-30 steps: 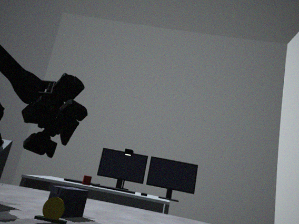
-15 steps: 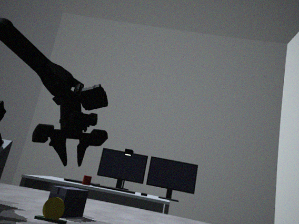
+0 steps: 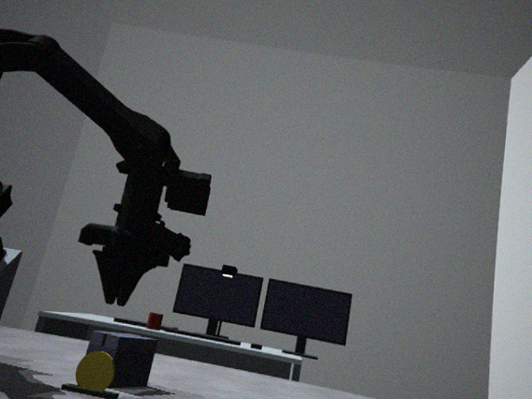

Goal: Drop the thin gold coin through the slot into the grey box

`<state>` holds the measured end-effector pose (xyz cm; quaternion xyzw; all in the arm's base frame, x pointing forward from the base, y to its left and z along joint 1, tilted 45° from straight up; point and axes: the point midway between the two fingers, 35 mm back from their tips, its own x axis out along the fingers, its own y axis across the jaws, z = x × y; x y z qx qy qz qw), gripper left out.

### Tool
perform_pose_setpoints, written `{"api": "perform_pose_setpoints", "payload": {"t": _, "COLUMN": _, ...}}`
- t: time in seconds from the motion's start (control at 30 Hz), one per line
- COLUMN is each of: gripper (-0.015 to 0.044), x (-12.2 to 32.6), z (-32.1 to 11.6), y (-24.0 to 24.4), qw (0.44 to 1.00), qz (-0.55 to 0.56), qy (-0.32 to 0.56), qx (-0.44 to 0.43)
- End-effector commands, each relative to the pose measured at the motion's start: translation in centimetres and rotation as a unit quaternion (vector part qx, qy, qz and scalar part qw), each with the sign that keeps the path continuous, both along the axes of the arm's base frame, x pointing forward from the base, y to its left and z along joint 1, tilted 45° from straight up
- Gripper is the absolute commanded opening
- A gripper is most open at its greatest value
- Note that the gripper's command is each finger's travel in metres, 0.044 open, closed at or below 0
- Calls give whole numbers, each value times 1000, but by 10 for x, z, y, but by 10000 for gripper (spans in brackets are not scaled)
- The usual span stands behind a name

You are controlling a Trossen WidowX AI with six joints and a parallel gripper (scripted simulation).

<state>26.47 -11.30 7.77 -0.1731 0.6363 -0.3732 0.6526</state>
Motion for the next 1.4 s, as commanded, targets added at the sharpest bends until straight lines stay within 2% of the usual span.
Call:
{"api": "perform_pose_setpoints", "payload": {"t": 0.0, "gripper": 161, "x": -1, "z": -1, "y": 1, "qw": 1000, "qz": 6, "qy": 18, "qx": 9}}
{"api": "perform_pose_setpoints", "payload": {"t": 0.2, "gripper": 161, "x": -5, "z": -25, "y": -24, "qw": 1000, "qz": 6, "qy": 18, "qx": 8}}
{"api": "perform_pose_setpoints", "payload": {"t": 1.37, "gripper": 161, "x": -9, "z": -63, "y": -63, "qw": 1000, "qz": 6, "qy": 18, "qx": 8}}
